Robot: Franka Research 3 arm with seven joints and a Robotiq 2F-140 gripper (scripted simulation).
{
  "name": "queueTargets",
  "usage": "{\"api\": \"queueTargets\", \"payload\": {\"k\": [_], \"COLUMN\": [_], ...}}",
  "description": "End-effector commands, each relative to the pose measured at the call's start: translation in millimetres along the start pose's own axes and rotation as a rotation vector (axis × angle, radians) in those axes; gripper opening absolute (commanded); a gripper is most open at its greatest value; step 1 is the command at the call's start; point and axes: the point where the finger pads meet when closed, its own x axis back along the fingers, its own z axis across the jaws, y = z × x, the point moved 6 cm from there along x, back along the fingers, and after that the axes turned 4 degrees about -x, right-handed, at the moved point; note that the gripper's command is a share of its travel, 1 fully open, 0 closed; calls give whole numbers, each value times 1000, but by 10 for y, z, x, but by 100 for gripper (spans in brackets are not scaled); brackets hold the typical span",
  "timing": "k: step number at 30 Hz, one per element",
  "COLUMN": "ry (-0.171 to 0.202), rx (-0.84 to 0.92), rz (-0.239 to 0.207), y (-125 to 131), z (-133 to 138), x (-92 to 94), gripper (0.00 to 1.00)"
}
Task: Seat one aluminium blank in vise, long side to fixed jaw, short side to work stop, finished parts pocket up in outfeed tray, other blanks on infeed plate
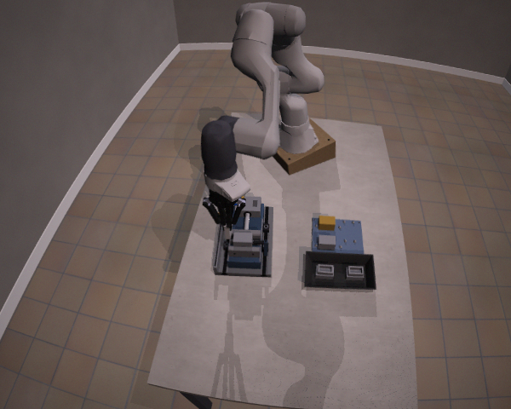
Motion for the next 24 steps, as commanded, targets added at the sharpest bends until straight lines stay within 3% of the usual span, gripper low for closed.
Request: {"api": "queueTargets", "payload": {"k": [1,24], "ry": [-1,-1], "rx": [0,0], "rz": [1,1], "y": [5,5], "z": [14,14], "x": [-11,-76], "gripper": [0,0]}}
